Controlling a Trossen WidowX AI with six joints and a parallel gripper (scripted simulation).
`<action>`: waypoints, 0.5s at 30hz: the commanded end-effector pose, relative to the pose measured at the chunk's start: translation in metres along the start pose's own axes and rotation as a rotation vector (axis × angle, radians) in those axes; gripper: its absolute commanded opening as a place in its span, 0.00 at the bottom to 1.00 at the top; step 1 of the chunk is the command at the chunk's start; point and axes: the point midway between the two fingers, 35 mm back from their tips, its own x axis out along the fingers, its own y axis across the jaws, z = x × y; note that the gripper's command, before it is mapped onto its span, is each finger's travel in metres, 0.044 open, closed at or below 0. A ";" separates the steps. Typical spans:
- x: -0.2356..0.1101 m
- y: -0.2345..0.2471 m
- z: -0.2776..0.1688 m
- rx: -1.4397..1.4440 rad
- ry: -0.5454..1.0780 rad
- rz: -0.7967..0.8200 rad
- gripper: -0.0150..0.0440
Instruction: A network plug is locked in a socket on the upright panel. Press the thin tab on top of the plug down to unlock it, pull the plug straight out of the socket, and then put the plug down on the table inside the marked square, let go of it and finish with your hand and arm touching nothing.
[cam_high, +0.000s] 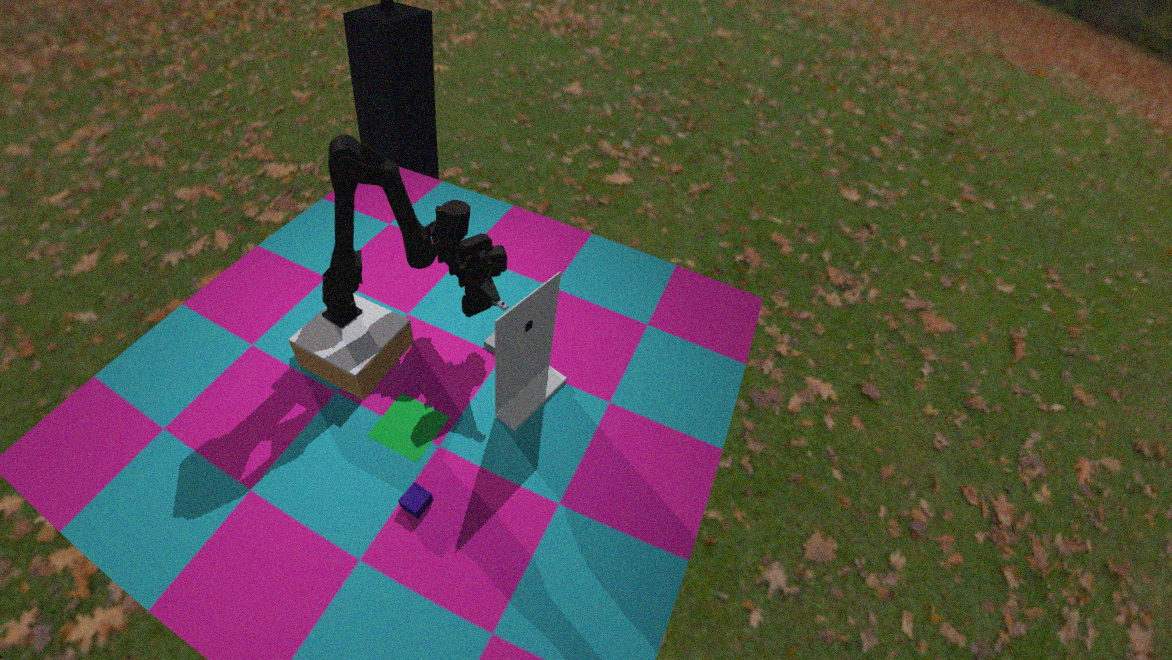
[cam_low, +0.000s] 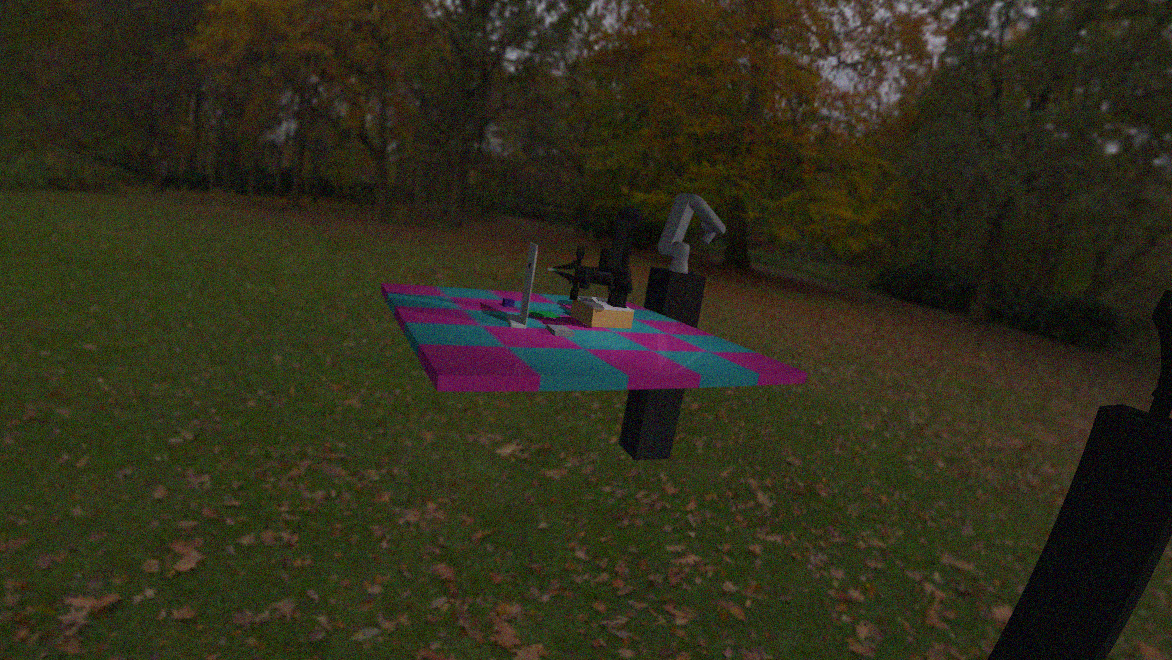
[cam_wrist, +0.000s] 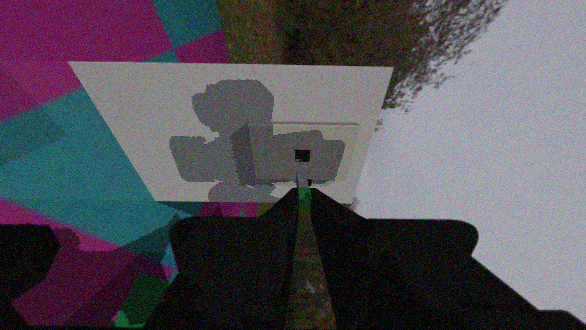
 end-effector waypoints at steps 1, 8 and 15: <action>-0.004 0.001 -0.001 -0.001 0.003 0.001 0.25; -0.004 -0.007 0.000 0.000 0.000 0.001 0.25; -0.008 -0.021 -0.001 0.000 0.001 0.001 0.25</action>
